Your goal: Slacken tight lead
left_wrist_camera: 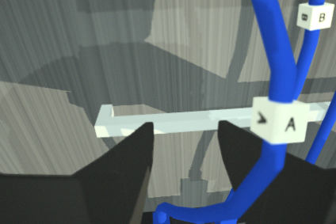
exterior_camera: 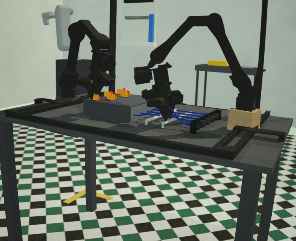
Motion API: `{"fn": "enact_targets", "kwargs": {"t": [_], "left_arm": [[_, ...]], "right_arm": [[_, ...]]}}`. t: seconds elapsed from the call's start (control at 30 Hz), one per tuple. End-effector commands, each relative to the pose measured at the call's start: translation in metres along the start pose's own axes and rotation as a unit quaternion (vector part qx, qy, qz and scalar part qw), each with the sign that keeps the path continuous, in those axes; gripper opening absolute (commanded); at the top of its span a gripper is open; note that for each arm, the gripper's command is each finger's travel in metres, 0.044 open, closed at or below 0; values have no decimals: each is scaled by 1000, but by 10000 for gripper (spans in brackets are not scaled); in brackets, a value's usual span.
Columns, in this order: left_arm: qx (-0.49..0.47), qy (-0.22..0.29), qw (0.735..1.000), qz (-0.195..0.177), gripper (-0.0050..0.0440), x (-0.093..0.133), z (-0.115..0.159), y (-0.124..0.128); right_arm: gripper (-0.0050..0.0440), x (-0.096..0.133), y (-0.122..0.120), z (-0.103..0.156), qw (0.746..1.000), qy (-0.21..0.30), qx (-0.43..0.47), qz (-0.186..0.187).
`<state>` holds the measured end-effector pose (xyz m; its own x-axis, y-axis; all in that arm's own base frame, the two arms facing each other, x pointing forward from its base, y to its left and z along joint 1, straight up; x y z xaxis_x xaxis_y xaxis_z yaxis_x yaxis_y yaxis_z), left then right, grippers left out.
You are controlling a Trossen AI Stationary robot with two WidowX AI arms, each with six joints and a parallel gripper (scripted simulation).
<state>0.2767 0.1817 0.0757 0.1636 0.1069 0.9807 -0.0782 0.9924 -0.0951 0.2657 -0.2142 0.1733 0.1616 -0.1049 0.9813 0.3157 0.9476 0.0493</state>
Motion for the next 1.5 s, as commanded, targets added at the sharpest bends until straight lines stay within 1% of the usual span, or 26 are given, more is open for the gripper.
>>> {"fn": "enact_targets", "kwargs": {"t": [0.0, 0.27, 0.77, 0.83, 0.87, 1.33, 1.4, 1.43, 1.47], "left_arm": [[0, -10, 1000, -7, 209, 7, -1, 1], [0, -10, 1000, -7, 209, 7, -1, 1], [0, -11, 1000, -6, 209, 139, 22, -12], [0, -11, 1000, -6, 209, 139, 22, -12], [0, -7, 1000, -4, 209, 113, 19, -11], [0, -7, 1000, -4, 209, 139, 22, -12], [0, -7, 1000, -4, 209, 139, 22, -12], [0, -4, 1000, -2, 209, 133, 22, -12], [0, -4, 1000, -2, 209, 133, 22, -12]], "right_arm": [[209, 7, 0, 1, 1000, -11, -1, 3], [209, 7, 0, 1, 1000, -11, -1, 3], [209, 94, 5, 18, 1000, -11, 0, 4], [209, 94, 5, 18, 1000, -11, 0, 4], [209, 75, 4, 16, 1000, -15, 0, 5], [209, 94, 5, 18, 1000, -15, 0, 5], [209, 94, 5, 18, 1000, -15, 0, 5], [209, 84, 5, 19, 1000, -21, 0, 8], [209, 84, 5, 19, 1000, -21, 0, 8]]}}
Point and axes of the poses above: on each arm, the point midway between the two fingers, 35 mm back from their tips, its own x axis back along the fingers, its own y axis across the jaws, z = x × y, the point moved 10 cm from there along x, back along the fingers, and after that the axes turned 4 degrees about -x, right-handed, at the moved point
